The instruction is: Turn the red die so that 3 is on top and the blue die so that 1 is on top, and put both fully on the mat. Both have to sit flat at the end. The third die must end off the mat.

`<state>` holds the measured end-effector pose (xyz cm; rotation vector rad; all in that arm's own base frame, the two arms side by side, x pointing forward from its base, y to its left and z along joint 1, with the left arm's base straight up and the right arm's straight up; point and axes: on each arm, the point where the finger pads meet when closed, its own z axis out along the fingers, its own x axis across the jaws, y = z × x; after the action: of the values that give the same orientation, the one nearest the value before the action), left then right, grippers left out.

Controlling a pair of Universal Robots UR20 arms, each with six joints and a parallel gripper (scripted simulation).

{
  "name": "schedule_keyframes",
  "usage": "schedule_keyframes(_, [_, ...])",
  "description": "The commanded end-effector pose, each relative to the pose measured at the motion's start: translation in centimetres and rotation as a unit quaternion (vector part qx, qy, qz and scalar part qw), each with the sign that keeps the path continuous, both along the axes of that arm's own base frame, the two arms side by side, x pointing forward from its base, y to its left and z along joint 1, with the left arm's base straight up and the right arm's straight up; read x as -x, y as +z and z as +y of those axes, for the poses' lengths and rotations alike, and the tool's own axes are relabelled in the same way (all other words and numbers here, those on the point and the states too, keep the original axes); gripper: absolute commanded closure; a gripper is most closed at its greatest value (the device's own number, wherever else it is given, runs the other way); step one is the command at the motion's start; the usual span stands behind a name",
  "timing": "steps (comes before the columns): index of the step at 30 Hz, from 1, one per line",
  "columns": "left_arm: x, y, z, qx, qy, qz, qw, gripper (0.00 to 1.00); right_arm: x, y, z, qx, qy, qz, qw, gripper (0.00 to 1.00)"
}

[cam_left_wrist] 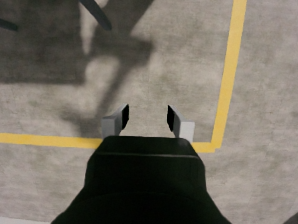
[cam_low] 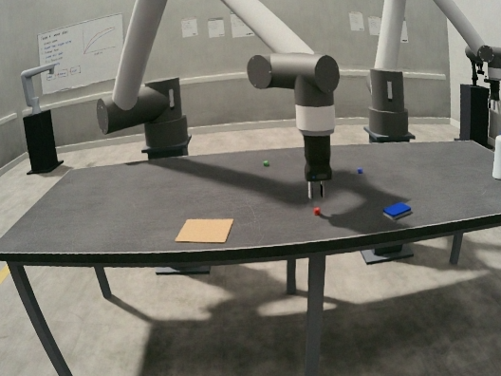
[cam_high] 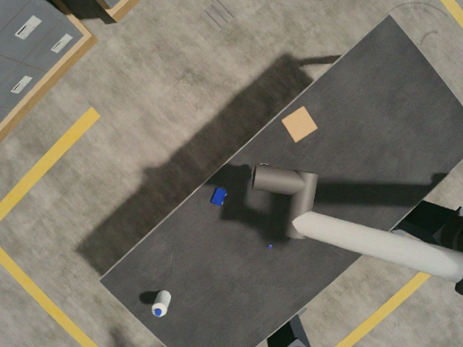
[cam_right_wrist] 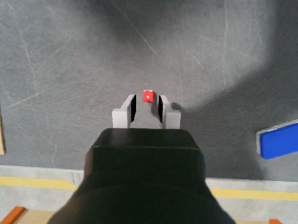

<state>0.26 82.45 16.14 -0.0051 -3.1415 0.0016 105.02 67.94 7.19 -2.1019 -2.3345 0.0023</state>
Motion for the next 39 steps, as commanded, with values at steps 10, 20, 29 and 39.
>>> schedule_keyframes(10, [0.0, 0.1, 0.0, 0.000, 0.000, 0.000, 1.000, 0.00, 0.0, -1.8, 0.1, 0.000, 0.000, -0.001, 1.000, 0.36])
schedule_keyframes(20, [0.0, 0.1, 0.0, 0.000, 0.000, 0.000, 1.000, 0.00, 0.0, -2.7, 0.1, 0.000, 0.000, -0.001, 1.000, 0.36])
schedule_keyframes(29, [0.0, 0.1, 0.0, 0.000, 0.000, 0.000, 1.000, 0.00, 0.0, -3.0, 0.1, 0.000, 0.000, -0.001, 1.000, 0.36])
schedule_keyframes(39, [0.0, 0.1, 0.0, 0.000, 0.000, 0.000, 1.000, 0.00, 0.0, -3.0, 0.1, 0.000, 0.000, -0.001, 1.000, 0.36])
